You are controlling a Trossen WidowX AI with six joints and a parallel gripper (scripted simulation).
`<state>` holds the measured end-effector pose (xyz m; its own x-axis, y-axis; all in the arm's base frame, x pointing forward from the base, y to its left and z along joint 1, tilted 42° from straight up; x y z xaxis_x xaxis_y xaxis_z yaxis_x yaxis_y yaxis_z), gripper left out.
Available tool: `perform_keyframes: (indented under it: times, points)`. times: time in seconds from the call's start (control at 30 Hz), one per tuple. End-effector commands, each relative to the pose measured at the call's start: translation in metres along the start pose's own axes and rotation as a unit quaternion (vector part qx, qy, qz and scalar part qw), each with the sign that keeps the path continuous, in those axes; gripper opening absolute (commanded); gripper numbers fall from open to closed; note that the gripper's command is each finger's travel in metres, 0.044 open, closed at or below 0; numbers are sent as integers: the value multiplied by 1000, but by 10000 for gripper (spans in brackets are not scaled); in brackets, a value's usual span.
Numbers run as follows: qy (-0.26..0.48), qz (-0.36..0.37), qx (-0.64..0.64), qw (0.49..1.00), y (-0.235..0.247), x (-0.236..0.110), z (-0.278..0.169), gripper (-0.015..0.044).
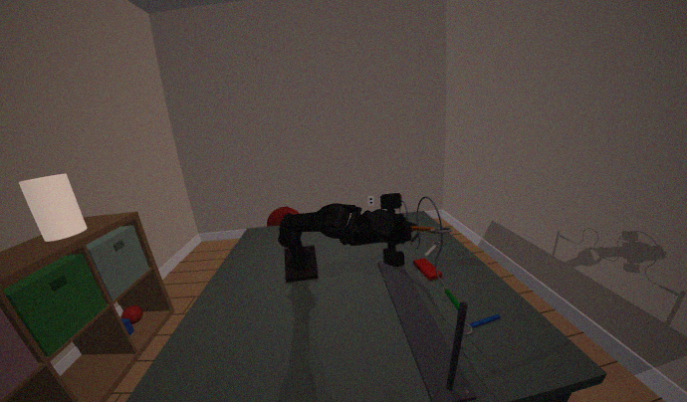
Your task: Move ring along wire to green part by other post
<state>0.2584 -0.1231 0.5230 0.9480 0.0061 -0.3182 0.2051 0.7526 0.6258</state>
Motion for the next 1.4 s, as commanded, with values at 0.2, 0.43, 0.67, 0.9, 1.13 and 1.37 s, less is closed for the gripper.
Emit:
perform_keyframes:
  times: [0.2,0.43,0.67,0.9,1.13,1.37]
  points:
    - [-6,-33,-63,997,-1,4,0,-150]
    - [-12,-53,-102,993,-1,4,-1,-150]
    - [-18,-73,-141,987,-1,5,-1,-150]
    - [-25,-92,-180,979,-1,5,-2,-150]
    - [-32,-112,-218,969,-1,5,-2,-150]
    - [-39,-131,-257,957,-1,6,-3,-150]
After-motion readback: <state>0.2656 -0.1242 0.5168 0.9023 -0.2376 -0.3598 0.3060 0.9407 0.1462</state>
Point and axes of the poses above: the point midway between the two fingers, 35 mm back from their tips, its own x axis out along the fingers, its own y axis across the jaws, z = x × y, the point moved 7 cm from there along -x, back along the fingers, and after that the axes turned 11 degrees about x, right-handed, at the moved point
